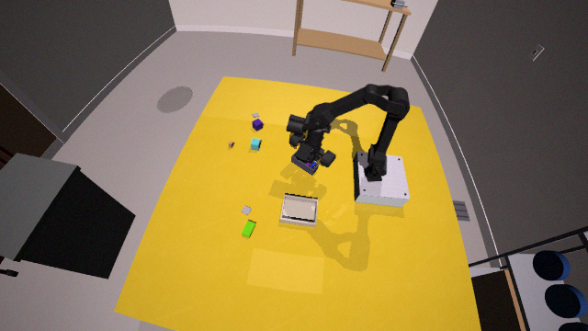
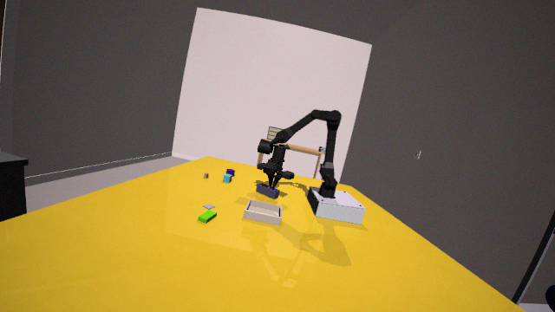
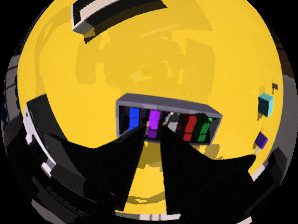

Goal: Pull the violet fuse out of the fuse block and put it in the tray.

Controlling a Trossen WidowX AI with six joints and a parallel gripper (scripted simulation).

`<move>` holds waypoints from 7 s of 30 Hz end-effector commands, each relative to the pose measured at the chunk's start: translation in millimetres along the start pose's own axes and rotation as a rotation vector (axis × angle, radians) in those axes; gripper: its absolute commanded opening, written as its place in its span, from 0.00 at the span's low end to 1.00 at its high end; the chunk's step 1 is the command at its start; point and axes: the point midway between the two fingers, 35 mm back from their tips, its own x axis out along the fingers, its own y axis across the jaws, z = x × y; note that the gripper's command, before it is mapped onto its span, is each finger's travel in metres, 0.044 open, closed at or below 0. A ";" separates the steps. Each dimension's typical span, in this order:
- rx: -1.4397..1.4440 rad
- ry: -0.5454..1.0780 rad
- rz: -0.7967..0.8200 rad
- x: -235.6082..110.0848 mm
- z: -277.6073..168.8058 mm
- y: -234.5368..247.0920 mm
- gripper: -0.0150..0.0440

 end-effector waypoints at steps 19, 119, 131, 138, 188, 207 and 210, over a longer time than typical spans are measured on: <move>-0.006 -0.005 0.001 8.5 0.6 0.5 0.37; -0.006 -0.004 0.001 -27.7 0.5 0.2 0.25; -0.006 -0.005 0.001 -44.3 0.5 0.0 0.25; -0.006 -0.005 0.001 -49.8 0.4 0.2 0.25; -0.005 -0.023 0.010 -49.9 192.1 93.8 0.25; -0.005 -0.023 0.010 -19.3 192.8 94.1 0.25; -0.005 -0.023 0.010 -14.8 192.6 94.3 0.25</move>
